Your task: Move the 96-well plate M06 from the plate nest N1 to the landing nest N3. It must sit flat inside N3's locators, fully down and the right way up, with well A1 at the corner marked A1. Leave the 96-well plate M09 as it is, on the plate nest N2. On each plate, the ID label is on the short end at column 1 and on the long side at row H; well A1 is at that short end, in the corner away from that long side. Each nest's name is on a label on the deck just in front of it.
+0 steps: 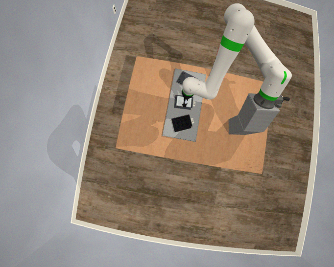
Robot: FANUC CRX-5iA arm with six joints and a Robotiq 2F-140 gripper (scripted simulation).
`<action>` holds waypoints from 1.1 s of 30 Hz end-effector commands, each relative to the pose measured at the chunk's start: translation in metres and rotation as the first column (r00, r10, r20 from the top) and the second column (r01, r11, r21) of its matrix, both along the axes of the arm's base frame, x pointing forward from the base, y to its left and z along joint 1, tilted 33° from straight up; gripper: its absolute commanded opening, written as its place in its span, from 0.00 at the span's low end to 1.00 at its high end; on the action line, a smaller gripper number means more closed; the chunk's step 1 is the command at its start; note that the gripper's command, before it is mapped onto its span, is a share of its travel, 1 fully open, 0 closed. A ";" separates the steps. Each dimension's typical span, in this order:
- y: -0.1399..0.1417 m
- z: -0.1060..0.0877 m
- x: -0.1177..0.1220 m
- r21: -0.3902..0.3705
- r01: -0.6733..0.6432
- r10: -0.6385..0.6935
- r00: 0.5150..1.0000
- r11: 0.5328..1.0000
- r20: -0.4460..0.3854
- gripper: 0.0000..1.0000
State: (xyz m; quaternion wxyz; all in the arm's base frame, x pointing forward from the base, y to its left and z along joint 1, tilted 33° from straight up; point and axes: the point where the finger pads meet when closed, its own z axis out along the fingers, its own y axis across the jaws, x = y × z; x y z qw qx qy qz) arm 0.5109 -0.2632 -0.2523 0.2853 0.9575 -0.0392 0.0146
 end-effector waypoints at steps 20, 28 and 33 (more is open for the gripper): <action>-0.004 -0.006 0.000 0.000 0.000 0.000 1.000 1.000 0.000 0.00; -0.004 -0.006 0.000 0.000 0.000 0.000 1.000 1.000 0.000 0.00; -0.004 -0.006 0.000 0.000 0.000 0.000 1.000 1.000 0.000 0.00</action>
